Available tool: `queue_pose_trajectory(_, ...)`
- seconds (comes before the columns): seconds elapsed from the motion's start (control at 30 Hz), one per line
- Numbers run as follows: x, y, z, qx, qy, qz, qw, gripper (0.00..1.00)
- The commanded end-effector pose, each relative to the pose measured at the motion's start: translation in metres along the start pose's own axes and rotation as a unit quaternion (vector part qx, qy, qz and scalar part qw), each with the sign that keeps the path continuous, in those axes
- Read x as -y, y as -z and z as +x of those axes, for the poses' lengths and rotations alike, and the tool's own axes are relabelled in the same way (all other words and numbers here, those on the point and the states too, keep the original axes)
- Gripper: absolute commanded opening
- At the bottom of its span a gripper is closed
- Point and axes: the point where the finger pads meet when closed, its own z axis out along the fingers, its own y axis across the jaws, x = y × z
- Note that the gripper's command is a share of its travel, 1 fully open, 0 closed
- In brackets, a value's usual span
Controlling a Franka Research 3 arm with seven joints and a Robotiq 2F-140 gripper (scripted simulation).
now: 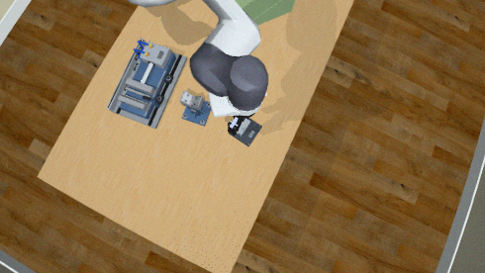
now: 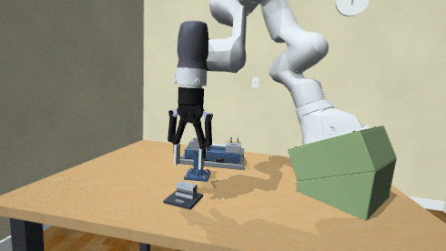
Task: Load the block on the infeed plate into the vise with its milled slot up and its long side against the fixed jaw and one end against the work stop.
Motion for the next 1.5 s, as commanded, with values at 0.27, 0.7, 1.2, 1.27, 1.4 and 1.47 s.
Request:
queue_pose_trajectory(0.27,0.003,-0.021,-0.004,0.007,-0.013,0.003,1.0,0.51)
queue_pose_trajectory(0.7,0.003,-0.046,-0.004,0.007,-0.013,0.003,1.0,0.51)
queue_pose_trajectory(1.2,0.003,-0.064,-0.004,0.007,-0.013,0.003,1.0,0.51)
queue_pose_trajectory(1.27,0.003,-0.067,-0.005,0.007,-0.013,0.003,1.0,0.51)
queue_pose_trajectory(1.4,0.003,-0.069,-0.005,0.007,-0.013,0.003,1.0,0.51)
queue_pose_trajectory(1.47,0.003,-0.07,-0.005,0.007,-0.013,0.003,1.0,0.51)
